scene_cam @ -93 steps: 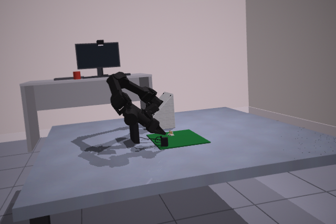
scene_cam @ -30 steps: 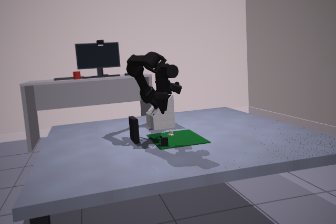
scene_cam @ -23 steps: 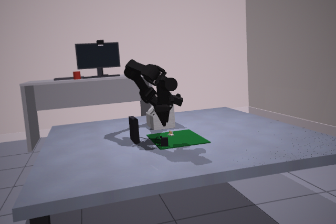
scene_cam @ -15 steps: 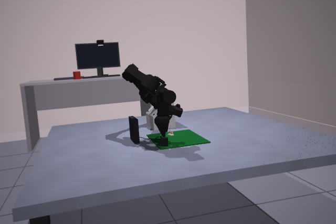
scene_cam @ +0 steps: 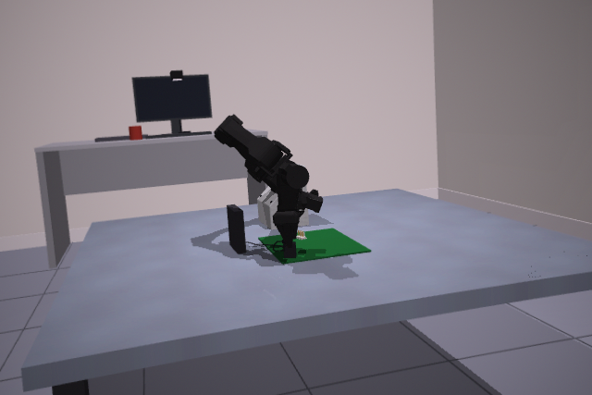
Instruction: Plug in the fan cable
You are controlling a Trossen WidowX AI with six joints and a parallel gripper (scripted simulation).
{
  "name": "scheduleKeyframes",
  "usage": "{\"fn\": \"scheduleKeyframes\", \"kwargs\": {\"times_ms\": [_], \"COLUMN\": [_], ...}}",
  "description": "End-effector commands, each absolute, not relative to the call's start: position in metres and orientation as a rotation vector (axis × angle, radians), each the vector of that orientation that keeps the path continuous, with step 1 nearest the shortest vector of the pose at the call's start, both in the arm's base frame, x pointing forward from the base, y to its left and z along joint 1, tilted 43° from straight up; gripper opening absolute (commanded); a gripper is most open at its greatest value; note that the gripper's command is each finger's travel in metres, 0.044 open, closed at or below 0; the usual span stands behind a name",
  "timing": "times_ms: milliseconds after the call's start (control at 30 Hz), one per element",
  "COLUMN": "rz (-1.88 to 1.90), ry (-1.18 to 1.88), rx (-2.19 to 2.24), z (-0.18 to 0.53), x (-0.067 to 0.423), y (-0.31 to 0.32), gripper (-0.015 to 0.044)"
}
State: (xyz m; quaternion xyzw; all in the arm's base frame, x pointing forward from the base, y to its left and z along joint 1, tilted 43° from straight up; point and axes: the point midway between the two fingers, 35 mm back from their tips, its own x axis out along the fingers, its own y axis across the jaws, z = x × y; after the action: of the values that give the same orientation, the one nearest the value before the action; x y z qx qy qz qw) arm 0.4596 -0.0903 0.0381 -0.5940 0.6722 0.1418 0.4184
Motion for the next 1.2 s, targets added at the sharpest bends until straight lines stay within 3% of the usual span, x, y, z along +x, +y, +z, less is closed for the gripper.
{"fn": "scheduleKeyframes", "kwargs": {"times_ms": [0,500,1033,1167], "rz": [0.359,0.357,0.354,0.354], "ry": [1.688,1.688,1.687,1.687], "rx": [-1.496,-1.497,-1.492,-1.492], "z": [0.033,0.018,0.020,0.022], "x": [0.459,0.460,0.460,0.460], "y": [-0.094,-0.109,-0.108,-0.106], "gripper": [0.0440,0.0440,0.0020,0.0000]}}
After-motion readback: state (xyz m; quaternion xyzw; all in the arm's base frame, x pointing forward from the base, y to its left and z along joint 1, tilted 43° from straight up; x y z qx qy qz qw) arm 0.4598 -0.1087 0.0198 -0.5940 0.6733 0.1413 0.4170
